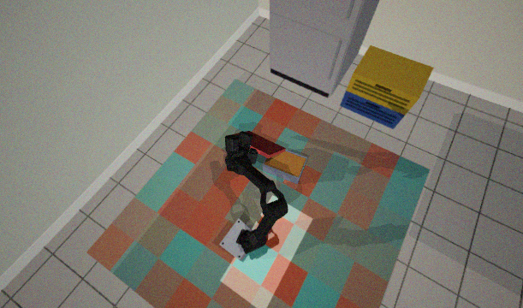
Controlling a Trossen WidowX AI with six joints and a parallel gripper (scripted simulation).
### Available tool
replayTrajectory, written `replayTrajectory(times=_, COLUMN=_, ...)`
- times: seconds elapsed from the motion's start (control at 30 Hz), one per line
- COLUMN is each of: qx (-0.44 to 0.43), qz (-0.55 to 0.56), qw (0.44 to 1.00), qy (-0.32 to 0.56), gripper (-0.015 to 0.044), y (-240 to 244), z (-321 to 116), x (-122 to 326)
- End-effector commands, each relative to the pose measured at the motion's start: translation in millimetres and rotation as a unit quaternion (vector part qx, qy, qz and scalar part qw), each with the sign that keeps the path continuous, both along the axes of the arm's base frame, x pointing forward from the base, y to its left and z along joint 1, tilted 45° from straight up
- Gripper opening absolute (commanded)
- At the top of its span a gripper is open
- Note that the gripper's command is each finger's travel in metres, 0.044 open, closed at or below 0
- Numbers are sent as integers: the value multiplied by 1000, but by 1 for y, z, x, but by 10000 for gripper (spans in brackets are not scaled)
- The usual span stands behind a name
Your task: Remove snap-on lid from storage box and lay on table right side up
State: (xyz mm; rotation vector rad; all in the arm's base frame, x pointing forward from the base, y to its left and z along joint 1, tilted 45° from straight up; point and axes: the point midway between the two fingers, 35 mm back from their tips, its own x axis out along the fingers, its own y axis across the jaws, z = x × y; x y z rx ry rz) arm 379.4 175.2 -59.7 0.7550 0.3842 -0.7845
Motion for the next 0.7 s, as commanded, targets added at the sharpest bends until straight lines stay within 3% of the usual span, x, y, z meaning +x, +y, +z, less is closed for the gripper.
replayTrajectory(times=0.0, qx=4, qz=3, qw=1000, qy=-8, gripper=0, y=11, z=0, x=1)
replayTrajectory(times=0.67, qx=6, qz=3, qw=1000, qy=-9, gripper=0, y=42, z=-26, x=-2)
